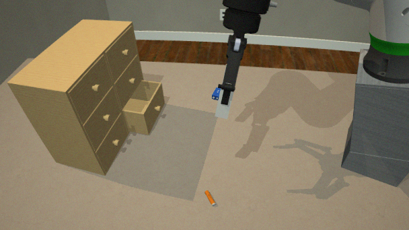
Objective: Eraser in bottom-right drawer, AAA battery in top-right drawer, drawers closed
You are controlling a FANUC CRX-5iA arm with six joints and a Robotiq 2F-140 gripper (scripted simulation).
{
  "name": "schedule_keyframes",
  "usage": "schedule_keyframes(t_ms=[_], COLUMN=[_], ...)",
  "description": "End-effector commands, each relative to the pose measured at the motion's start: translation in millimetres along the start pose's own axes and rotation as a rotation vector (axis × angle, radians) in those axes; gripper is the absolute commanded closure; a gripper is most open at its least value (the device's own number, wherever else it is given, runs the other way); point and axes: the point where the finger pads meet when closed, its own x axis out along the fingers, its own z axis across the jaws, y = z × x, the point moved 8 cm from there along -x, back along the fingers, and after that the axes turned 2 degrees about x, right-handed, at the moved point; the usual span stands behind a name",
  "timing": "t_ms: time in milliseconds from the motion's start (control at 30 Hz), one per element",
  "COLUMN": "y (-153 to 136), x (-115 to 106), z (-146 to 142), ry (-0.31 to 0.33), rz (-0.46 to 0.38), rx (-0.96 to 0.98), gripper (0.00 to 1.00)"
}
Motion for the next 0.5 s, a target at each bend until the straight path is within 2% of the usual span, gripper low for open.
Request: schedule_keyframes(t_ms=[0, 33, 67, 167, 200, 267, 333, 367, 400, 433, 467], y=[11.3, 11.3, 16.4, 16.4, 21.5, 29.8, 29.8, 32.2, 32.2, 33.7, 33.3], x=[41.2, 41.2, 50.3, 50.3, 57.6, 66.3, 66.3, 67.9, 67.9, 67.6, 67.8], z=[-14.1, -14.1, -13.9, -13.9, -10.1, 7.3, 7.3, 19.5, 19.5, 32.8, 32.6], ry=[0.109, 0.109, 0.122, 0.122, 0.119, 0.071, 0.071, 0.030, 0.030, -0.015, -0.017], rz=[0.124, 0.124, 0.189, 0.189, 0.256, 0.388, 0.388, 0.447, 0.447, 0.493, 0.499], rx=[-0.018, -0.018, -0.018, -0.018, -0.017, -0.014, -0.014, -0.015, -0.015, -0.016, -0.016], gripper=[0.00, 0.00, 0.00, 0.00, 0.00, 0.00, 0.00, 0.00, 0.00, 0.00, 0.00])
